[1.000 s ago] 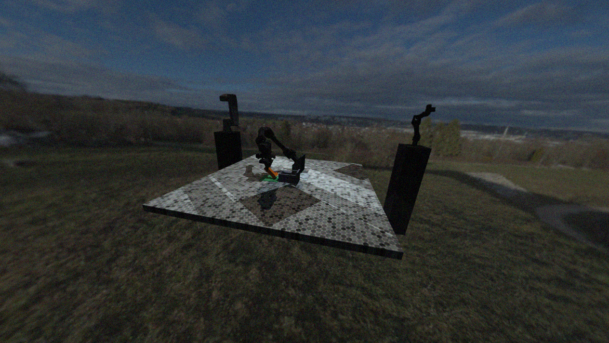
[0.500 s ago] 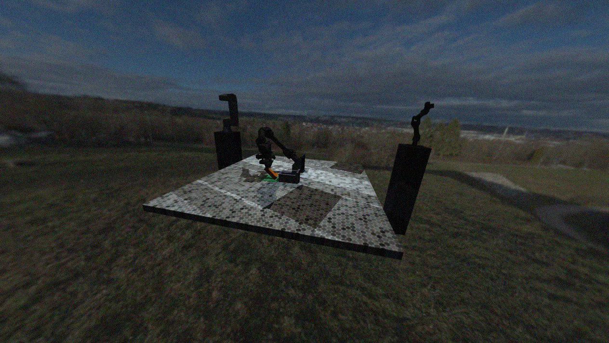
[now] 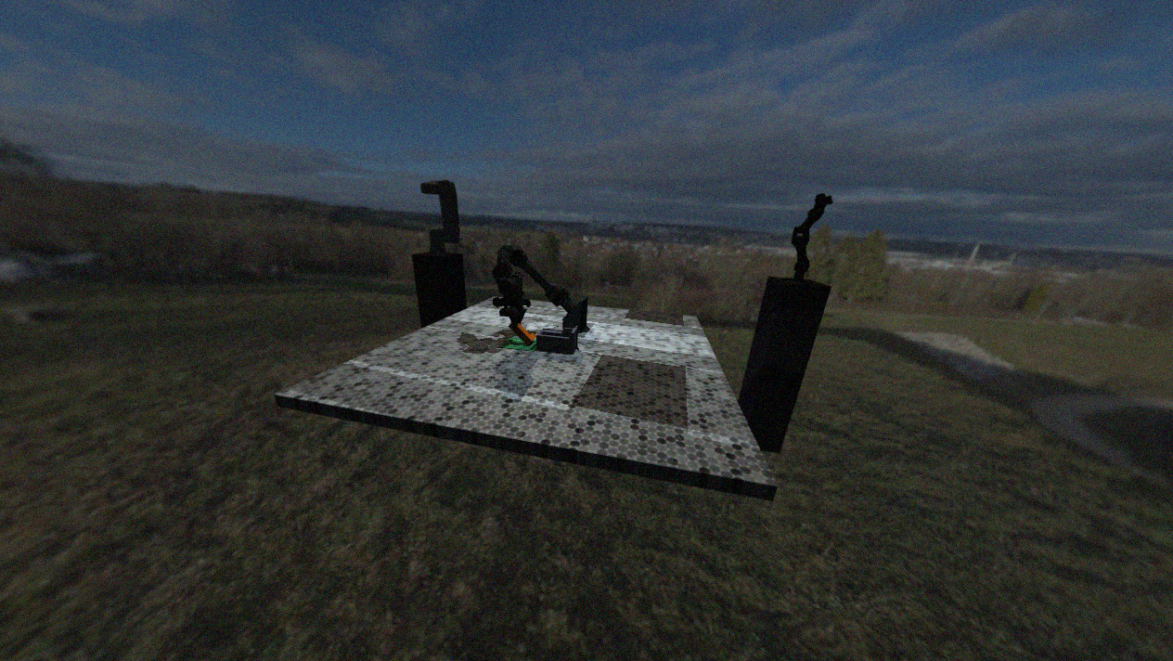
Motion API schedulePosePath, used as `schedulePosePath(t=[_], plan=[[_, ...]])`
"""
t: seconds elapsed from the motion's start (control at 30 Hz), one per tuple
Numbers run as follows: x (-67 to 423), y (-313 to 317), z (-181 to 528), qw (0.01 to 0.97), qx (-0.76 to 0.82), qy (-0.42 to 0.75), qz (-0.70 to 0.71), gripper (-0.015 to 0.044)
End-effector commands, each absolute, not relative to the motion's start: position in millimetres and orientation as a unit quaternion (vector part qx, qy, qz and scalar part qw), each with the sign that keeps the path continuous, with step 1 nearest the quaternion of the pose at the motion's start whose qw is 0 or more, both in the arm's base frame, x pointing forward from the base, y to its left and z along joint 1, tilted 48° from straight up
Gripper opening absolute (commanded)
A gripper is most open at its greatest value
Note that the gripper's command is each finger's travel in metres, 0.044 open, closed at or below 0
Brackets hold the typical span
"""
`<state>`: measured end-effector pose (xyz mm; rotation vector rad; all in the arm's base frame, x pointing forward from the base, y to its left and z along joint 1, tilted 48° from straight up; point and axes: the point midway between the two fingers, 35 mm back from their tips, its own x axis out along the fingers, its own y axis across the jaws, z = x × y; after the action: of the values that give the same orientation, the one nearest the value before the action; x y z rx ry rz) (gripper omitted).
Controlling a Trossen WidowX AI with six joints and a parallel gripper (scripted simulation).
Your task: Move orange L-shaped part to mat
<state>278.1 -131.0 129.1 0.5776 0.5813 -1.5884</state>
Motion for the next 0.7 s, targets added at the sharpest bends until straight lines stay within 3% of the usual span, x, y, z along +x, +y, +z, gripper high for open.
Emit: schedulePosePath(t=[0.0, 0.23, 0.37, 0.67], plan=[[278, -131, 129, 0.627, 0.252, 0.253, -0.693, 0.021], [285, -99, 156, 0.631, 0.247, 0.261, -0.688, 0.0394], [286, -67, 186, 0.636, 0.237, 0.266, -0.684, 0.04], [287, -70, 184, 0.642, 0.239, 0.263, -0.679, 0.04]])
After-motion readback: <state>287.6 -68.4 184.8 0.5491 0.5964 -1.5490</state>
